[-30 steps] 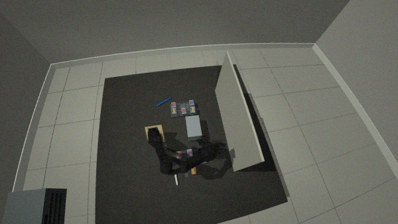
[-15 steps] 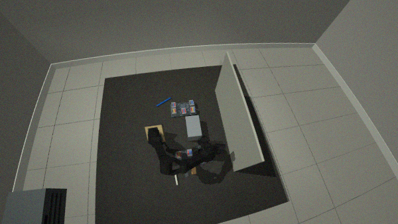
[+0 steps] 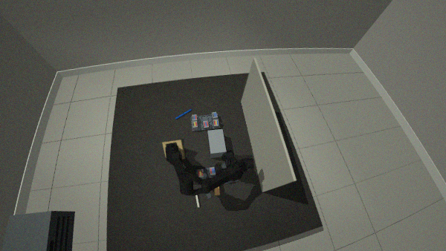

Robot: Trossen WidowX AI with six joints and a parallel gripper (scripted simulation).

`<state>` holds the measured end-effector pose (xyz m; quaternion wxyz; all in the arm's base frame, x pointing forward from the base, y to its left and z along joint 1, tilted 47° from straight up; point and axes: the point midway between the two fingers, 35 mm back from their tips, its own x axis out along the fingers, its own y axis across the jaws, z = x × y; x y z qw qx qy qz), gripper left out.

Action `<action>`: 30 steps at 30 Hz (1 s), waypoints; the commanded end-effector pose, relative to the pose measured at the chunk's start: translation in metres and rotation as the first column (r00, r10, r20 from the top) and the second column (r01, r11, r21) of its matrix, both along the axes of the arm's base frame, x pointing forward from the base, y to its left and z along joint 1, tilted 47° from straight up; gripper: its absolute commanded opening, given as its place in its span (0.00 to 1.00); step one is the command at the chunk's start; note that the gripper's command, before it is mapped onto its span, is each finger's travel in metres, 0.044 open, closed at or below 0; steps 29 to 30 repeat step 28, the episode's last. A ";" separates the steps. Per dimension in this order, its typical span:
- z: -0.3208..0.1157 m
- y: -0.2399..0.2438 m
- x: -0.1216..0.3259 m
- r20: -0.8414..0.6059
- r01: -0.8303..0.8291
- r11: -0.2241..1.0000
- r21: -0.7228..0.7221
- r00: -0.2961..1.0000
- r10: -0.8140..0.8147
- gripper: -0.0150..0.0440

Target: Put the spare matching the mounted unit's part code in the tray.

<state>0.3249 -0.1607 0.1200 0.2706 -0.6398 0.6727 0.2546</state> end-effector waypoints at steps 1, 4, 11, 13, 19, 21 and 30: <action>0.040 0.043 0.007 0.024 -0.019 1.000 -0.003 1.000 0.019 1.00; 0.058 0.061 0.003 0.021 -0.021 1.000 -0.007 1.000 0.021 1.00; 0.053 0.060 0.005 0.023 -0.035 0.999 -0.002 0.999 0.035 1.00; 0.053 0.060 0.005 0.023 -0.035 0.999 -0.002 0.999 0.035 1.00; 0.053 0.060 0.005 0.023 -0.035 0.999 -0.002 0.999 0.035 1.00; 0.053 0.060 0.005 0.023 -0.035 0.999 -0.002 0.999 0.035 1.00; 0.053 0.060 0.005 0.023 -0.035 0.999 -0.002 0.999 0.035 1.00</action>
